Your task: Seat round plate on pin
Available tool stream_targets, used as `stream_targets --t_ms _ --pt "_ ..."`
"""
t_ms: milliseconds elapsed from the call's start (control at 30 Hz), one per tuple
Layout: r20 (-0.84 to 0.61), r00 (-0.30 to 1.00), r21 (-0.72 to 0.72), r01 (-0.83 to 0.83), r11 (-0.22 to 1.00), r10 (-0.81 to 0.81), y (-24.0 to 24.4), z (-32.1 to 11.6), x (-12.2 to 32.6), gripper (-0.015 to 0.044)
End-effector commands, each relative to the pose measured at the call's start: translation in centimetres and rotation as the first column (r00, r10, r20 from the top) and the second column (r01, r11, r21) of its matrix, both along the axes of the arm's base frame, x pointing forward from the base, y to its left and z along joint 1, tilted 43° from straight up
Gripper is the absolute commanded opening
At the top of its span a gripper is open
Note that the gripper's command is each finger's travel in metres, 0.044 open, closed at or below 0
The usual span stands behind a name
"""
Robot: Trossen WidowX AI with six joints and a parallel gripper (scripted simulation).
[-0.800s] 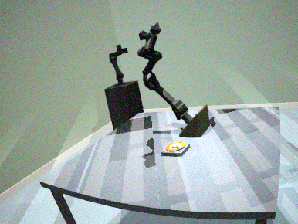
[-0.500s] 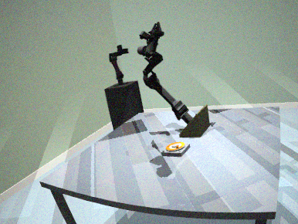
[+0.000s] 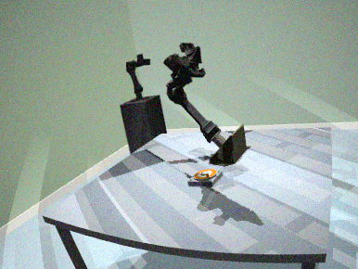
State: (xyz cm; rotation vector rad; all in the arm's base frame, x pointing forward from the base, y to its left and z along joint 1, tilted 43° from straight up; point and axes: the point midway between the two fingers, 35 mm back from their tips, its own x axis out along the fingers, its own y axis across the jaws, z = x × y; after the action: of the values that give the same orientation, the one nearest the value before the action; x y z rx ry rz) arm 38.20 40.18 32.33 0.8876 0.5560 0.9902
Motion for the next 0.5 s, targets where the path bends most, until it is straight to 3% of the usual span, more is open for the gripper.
stream_targets --t_ms 0,267,467 --pt "-0.092 0.984 -0.168 0.134 0.977 -0.151 -2.1 -5.4 3.4 0.0" --pt "-0.194 0.867 -0.599 0.265 0.756 -0.458 -9.3 -17.7 6.8 0.0" --pt "-0.155 0.749 -0.896 0.168 0.411 -0.644 -17.9 -26.0 5.7 0.0"
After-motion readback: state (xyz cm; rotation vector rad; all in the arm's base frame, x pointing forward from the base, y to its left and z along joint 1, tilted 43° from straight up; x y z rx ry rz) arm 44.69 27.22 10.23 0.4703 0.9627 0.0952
